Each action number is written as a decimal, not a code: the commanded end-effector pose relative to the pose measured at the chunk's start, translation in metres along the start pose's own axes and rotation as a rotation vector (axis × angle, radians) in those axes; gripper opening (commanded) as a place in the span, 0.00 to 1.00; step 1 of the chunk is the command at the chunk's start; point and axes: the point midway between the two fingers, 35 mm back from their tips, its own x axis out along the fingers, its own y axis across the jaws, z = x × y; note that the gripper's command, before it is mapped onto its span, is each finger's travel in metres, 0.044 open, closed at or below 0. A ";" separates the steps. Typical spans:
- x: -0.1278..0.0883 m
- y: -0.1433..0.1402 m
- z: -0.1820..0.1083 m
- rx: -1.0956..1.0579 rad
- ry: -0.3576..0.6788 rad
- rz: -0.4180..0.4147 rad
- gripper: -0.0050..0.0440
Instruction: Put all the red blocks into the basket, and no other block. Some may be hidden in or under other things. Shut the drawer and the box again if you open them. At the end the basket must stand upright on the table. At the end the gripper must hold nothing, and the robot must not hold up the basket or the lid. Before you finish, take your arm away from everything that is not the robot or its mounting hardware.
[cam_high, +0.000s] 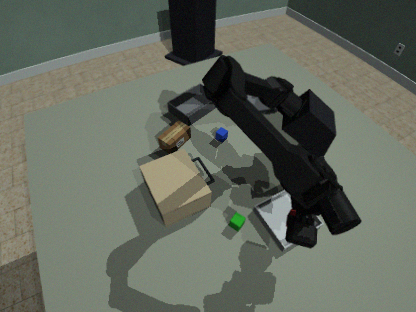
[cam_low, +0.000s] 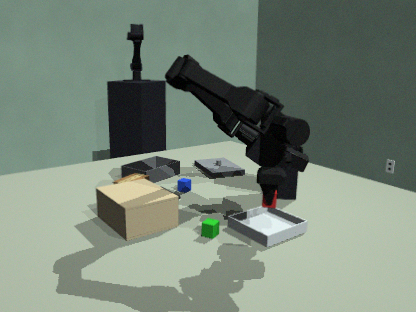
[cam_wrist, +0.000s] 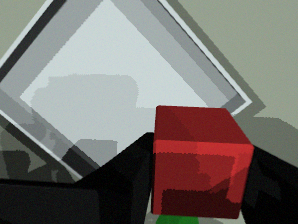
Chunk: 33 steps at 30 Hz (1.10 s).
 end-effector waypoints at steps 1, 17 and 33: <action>0.032 0.004 0.000 -0.011 0.008 0.011 0.10; 0.060 0.005 -0.001 -0.011 0.008 0.011 0.10; 0.072 0.005 -0.001 -0.011 0.008 0.011 0.10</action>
